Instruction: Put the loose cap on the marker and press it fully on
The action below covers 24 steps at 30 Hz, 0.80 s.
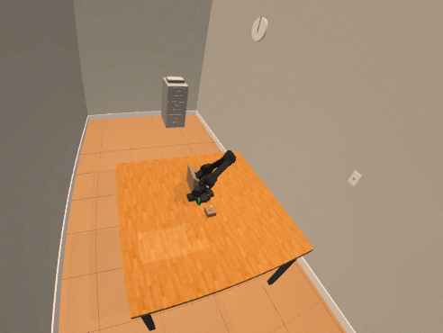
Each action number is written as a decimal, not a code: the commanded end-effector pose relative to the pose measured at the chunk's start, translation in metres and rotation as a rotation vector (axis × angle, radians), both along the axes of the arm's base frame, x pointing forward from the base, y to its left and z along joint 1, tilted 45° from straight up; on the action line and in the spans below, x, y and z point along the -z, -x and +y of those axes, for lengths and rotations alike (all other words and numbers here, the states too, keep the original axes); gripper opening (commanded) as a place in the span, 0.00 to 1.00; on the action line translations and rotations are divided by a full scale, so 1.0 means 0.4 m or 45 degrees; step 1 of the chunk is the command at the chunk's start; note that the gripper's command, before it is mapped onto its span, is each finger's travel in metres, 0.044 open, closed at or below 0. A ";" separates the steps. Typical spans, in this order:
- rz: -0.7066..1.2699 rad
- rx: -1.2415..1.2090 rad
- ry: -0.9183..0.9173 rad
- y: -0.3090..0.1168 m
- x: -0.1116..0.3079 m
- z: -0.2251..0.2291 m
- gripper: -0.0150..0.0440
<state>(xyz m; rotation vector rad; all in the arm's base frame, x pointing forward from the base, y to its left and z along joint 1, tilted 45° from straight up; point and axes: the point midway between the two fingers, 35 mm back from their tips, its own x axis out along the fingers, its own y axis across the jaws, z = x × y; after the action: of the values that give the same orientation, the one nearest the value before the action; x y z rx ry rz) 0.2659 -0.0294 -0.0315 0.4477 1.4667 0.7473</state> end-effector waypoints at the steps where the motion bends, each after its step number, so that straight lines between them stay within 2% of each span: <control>1: -0.007 0.004 -0.001 -0.027 -0.051 0.024 0.25; 15: -0.005 0.001 -0.018 -0.063 -0.199 0.112 0.25; 24: -0.005 0.001 -0.019 -0.063 -0.199 0.123 0.25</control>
<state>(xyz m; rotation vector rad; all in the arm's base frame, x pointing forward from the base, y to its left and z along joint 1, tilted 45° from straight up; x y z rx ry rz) 0.2905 0.0164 0.0477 0.4542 1.4604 0.7583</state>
